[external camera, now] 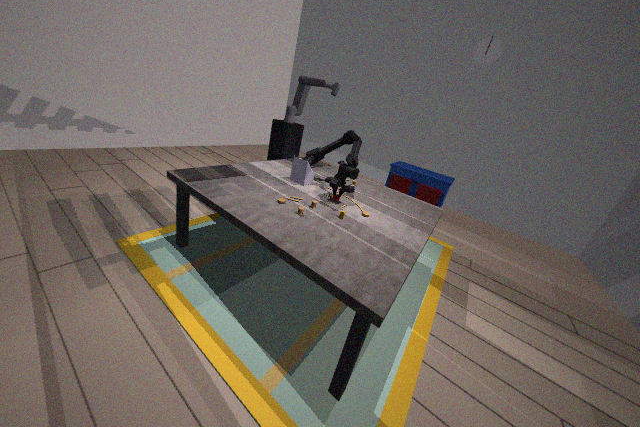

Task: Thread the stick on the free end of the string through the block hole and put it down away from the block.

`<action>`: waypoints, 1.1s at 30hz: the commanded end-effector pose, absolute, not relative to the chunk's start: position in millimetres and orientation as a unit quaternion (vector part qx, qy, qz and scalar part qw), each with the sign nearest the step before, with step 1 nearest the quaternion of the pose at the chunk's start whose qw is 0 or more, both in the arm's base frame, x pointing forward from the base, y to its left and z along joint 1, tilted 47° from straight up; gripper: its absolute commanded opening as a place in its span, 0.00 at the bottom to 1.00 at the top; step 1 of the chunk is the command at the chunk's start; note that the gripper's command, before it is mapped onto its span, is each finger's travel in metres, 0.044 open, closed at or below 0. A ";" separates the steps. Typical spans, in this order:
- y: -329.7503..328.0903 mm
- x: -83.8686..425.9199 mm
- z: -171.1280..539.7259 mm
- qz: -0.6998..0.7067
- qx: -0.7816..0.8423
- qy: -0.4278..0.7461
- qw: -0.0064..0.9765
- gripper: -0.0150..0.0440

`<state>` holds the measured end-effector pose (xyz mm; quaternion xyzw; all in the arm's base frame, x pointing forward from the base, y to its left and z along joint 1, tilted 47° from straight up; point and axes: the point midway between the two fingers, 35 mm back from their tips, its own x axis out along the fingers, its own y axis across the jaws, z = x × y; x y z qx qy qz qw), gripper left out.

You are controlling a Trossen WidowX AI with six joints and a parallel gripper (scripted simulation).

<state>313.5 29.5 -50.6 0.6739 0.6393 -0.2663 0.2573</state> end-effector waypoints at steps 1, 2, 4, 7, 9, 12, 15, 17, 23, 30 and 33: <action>28.7 313.6 -49.9 -0.266 0.674 0.639 0.258 0.25; 28.2 313.6 -49.5 -0.266 0.674 0.639 0.258 0.25; 27.2 313.6 -48.6 -0.266 0.674 0.639 0.258 0.25; 25.8 313.5 -47.3 -0.266 0.674 0.639 0.258 0.25; 24.8 313.5 -46.4 -0.266 0.674 0.639 0.258 0.25; 23.4 313.4 -45.1 -0.266 0.674 0.639 0.258 0.25; 22.0 313.3 -43.7 -0.266 0.674 0.639 0.258 0.25; 21.0 313.2 -42.9 -0.266 0.674 0.639 0.258 0.25; 18.5 313.0 -40.5 -0.266 0.674 0.639 0.258 0.25; 23.3 312.3 -39.2 -0.295 0.657 0.634 0.280 0.25; 26.4 312.1 -38.1 -0.314 0.647 0.628 0.297 0.25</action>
